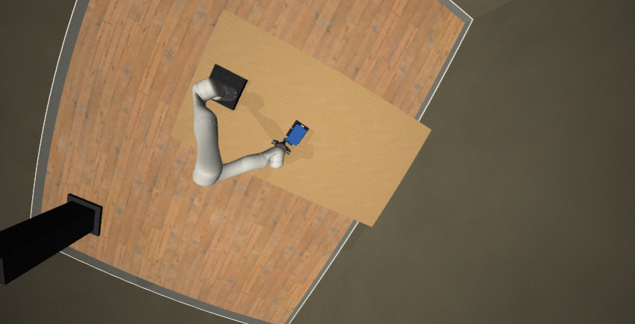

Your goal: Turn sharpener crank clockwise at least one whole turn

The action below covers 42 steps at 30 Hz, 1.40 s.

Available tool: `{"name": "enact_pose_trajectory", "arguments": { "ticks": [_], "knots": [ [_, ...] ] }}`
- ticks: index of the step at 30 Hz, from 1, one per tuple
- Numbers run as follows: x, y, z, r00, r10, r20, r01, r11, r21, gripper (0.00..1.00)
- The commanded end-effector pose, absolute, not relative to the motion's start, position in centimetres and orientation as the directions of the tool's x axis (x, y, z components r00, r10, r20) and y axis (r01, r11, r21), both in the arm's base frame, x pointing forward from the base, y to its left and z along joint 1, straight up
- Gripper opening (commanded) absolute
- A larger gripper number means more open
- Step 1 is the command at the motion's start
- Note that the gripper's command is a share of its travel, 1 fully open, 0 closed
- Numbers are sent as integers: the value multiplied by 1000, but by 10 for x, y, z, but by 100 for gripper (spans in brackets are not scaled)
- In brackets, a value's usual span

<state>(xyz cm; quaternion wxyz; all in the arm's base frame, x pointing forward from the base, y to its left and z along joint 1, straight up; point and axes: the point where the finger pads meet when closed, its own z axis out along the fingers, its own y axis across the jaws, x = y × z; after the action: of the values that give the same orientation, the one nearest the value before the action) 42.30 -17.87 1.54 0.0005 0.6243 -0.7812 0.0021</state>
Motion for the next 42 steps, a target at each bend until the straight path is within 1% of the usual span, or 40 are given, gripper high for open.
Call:
{"name": "enact_pose_trajectory", "arguments": {
  "ticks": [1, 14, 42],
  "knots": [
    [419, -178, 22, -220, -976, 5, -976, 220, -4, 0],
    [414, -177, 55, -220, -976, 5, -976, 220, -4, 0],
    [420, -178, 69, -220, -976, 5, -976, 220, -4, 0]
  ]
}}
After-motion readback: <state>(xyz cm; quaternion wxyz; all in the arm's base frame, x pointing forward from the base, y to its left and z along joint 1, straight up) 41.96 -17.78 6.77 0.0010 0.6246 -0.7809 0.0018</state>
